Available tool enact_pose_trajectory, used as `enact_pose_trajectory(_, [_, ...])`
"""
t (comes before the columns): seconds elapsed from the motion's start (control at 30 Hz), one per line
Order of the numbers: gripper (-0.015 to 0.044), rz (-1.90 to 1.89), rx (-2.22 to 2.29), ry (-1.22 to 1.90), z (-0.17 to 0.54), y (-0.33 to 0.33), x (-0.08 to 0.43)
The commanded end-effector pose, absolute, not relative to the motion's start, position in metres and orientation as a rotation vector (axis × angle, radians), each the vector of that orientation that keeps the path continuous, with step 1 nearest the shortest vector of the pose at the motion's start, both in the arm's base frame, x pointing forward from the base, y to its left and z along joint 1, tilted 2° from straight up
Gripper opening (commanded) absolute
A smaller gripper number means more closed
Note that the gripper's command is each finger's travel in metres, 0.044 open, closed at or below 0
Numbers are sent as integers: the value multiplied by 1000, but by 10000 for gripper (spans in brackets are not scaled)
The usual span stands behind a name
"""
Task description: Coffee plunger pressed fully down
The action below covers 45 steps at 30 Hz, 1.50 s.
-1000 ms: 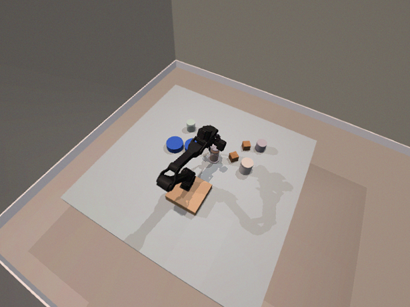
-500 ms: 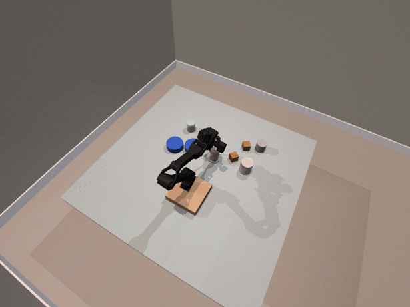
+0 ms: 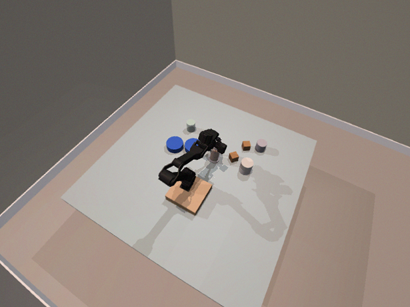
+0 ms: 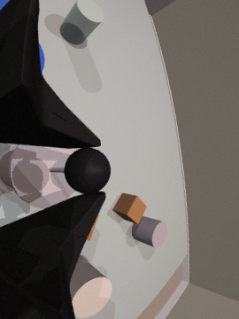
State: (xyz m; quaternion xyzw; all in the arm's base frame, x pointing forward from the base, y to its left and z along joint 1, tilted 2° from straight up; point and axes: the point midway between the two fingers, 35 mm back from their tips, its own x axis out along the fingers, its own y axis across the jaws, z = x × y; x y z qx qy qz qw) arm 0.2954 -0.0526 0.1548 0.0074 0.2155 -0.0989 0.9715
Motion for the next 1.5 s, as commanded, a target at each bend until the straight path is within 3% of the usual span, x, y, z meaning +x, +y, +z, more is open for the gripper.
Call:
enact_pose_trajectory(0.0, [119, -197, 15, 510, 128, -53, 293])
enact_pose_trajectory(1.47, [119, -197, 15, 508, 133, -55, 306])
